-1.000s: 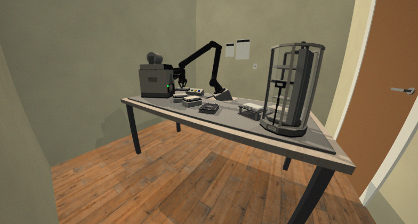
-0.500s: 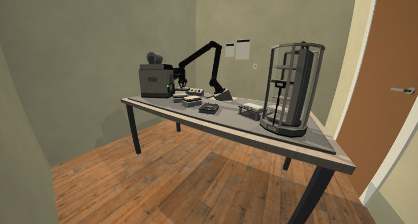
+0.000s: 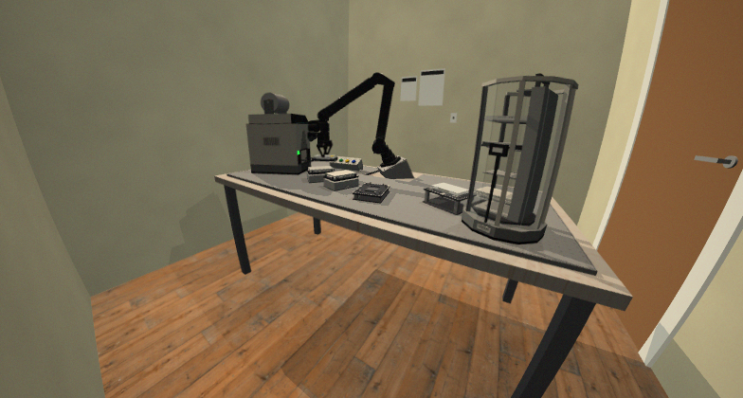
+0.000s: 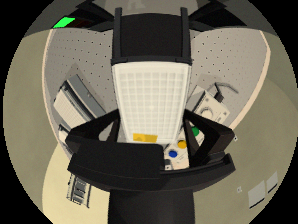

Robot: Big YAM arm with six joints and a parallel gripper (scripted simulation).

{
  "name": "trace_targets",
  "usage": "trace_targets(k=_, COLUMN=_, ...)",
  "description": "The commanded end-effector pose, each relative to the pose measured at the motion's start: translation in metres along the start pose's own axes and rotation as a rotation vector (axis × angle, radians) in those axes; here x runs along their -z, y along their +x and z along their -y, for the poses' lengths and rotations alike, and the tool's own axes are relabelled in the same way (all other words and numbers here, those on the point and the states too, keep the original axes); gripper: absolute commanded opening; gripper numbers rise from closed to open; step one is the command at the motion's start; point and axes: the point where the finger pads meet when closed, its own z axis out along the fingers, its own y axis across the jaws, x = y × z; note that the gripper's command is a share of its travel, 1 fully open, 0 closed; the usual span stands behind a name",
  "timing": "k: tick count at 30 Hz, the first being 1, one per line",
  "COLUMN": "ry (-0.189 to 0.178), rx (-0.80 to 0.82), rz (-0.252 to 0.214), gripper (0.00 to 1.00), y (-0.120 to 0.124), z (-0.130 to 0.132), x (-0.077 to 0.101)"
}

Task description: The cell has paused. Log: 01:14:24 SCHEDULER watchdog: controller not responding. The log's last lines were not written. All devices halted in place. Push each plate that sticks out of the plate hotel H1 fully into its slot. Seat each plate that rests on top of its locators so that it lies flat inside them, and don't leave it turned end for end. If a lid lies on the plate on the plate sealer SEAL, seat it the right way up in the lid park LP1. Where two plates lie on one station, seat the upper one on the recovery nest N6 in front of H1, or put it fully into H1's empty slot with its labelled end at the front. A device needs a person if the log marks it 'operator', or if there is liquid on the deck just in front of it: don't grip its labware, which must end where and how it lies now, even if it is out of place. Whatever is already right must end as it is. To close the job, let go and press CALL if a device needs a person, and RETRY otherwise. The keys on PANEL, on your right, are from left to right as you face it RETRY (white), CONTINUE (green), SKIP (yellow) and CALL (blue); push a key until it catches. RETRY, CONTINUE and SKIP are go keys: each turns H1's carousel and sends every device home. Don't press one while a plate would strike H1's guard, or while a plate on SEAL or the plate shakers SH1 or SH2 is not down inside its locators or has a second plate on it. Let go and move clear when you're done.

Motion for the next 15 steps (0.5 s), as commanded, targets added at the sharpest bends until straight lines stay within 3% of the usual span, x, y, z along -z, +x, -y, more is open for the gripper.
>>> trace_targets(k=1, ry=-0.004, rx=0.016, rz=0.009, gripper=0.84, y=0.000, z=-0.005, x=0.009)
trace_targets(k=4, ry=-0.004, rx=0.014, rz=0.000, gripper=0.84, y=0.000, z=-0.005, x=0.007)
trace_targets(k=15, ry=0.000, rx=0.017, rz=0.048, gripper=0.84, y=-0.019, z=-0.004, x=0.026)
